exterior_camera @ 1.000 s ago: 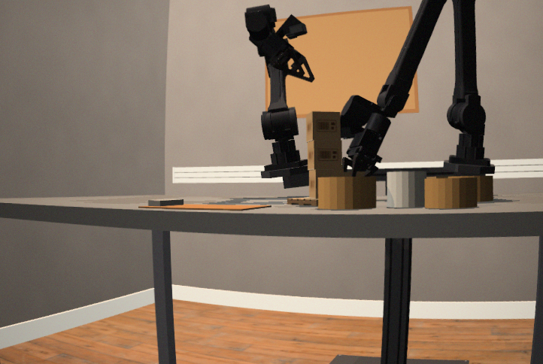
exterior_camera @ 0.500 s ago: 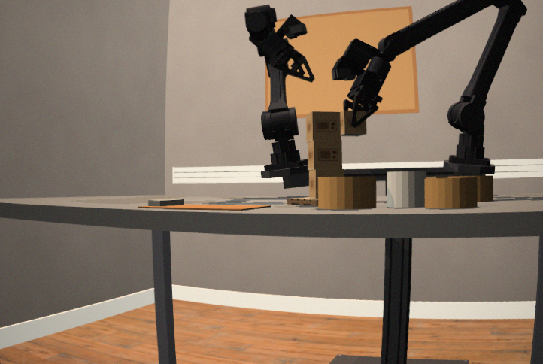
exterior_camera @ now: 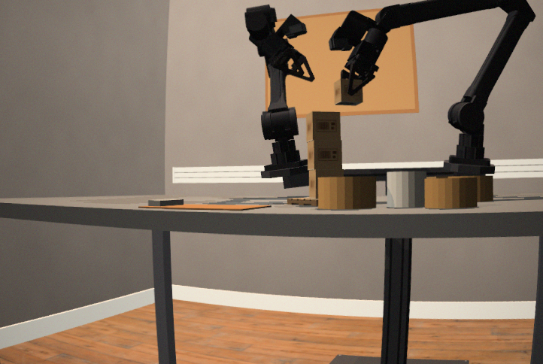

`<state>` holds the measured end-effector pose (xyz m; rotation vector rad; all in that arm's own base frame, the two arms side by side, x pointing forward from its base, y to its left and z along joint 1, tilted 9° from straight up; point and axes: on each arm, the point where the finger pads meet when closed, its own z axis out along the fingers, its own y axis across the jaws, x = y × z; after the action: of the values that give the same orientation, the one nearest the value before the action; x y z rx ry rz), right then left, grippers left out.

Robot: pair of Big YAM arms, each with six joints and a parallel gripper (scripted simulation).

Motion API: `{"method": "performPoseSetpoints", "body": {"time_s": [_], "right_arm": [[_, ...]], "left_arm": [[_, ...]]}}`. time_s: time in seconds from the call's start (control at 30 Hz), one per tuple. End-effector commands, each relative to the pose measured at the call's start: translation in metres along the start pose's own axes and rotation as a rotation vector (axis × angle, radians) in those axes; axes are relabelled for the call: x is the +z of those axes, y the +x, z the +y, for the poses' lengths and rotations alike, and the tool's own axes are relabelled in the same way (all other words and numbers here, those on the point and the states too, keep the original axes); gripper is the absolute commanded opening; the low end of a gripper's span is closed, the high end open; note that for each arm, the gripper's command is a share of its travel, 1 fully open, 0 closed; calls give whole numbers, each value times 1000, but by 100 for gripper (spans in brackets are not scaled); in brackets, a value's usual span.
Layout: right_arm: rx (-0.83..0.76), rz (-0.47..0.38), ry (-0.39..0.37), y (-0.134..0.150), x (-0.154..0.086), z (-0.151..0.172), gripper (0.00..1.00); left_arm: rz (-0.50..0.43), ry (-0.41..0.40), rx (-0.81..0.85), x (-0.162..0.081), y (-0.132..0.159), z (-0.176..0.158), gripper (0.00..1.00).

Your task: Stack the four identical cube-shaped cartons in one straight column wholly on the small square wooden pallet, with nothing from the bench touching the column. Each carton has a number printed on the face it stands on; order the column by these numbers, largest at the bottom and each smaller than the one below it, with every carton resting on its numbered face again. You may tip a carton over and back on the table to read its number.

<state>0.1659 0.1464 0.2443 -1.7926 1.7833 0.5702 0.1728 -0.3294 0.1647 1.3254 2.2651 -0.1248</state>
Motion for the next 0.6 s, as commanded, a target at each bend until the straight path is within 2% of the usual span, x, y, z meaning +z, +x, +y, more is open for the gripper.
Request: {"method": "performPoseSetpoints", "body": {"time_s": [0.0, 0.07, 0.1, 0.23, 0.37, 0.43, 0.53, 0.57], "right_arm": [[25, -12, 85, -16, -8, -13, 100], [84, 13, 135, -5, 8, -17, 100], [91, 26, 189, -3, 12, -23, 100], [102, -11, 345, -10, 24, -38, 100], [121, -47, 464, -15, 26, -49, 100], [121, -47, 464, -15, 26, -49, 100], [179, -82, 594, -17, 23, -62, 100], [202, -120, 634, -21, 22, -64, 100]], "left_arm": [[-37, -15, 28, -8, -28, 24, 54], [-32, -19, 43, -1, -31, 43, 54], [-32, -19, 38, 0, -33, 55, 54], [-32, -20, 18, 3, -37, 94, 54], [-33, -20, 6, 5, -39, 118, 54], [-33, -20, 6, 5, -39, 118, 54], [-32, -22, 10, 7, -41, 137, 54], [-32, -23, 11, 7, -42, 146, 54]]}}
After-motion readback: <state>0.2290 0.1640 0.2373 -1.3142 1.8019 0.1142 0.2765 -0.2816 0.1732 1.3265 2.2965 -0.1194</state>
